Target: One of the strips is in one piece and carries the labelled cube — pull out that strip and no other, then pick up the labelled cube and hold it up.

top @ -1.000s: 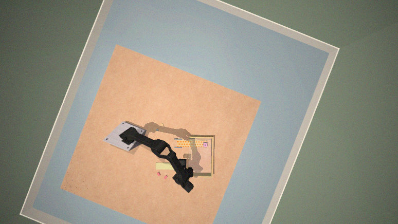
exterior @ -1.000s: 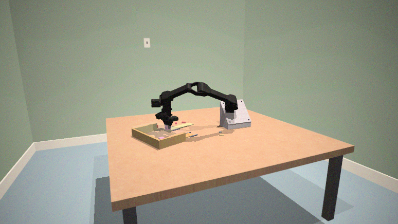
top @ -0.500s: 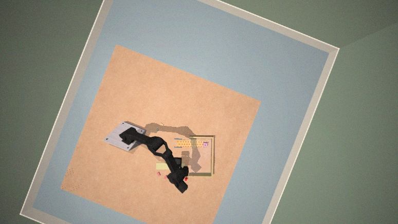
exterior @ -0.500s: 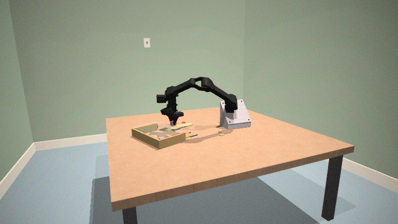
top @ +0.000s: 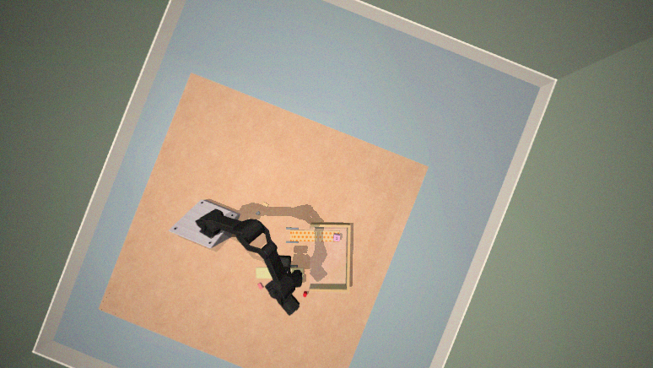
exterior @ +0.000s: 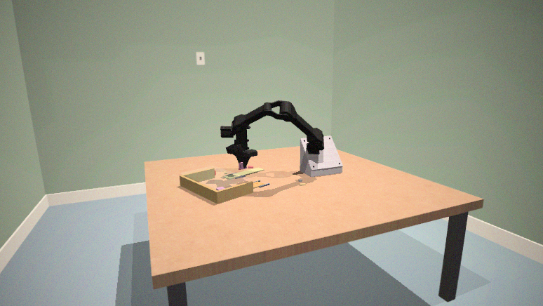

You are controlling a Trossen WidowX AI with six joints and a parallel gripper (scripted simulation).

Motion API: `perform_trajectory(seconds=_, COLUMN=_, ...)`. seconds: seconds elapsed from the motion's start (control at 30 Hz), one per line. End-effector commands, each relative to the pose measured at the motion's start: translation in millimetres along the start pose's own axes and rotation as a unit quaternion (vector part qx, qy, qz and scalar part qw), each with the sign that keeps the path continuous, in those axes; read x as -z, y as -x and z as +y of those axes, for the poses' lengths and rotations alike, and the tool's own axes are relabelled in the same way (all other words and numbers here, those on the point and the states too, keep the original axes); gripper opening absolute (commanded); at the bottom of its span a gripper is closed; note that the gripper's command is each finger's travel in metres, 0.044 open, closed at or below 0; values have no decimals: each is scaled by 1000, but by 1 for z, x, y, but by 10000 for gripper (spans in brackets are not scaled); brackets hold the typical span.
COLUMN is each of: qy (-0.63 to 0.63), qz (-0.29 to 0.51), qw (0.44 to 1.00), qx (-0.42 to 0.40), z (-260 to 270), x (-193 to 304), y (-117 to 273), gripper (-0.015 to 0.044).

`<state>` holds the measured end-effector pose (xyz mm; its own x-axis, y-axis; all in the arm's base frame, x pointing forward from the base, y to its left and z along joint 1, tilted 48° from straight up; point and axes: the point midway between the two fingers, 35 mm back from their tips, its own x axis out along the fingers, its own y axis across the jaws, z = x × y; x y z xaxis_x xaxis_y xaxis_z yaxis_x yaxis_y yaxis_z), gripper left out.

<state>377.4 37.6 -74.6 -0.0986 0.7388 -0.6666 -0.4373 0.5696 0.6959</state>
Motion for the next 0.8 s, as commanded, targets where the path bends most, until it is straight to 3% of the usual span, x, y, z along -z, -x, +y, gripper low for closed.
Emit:
perform_trajectory(seconds=0.0, qy=1, qz=-2, qw=1000, qx=3, z=5, x=11, y=3, gripper=0)
perform_trajectory(seconds=0.77, qy=0, qz=-1, qw=1000, qx=2, z=40, x=71, y=2, gripper=0)
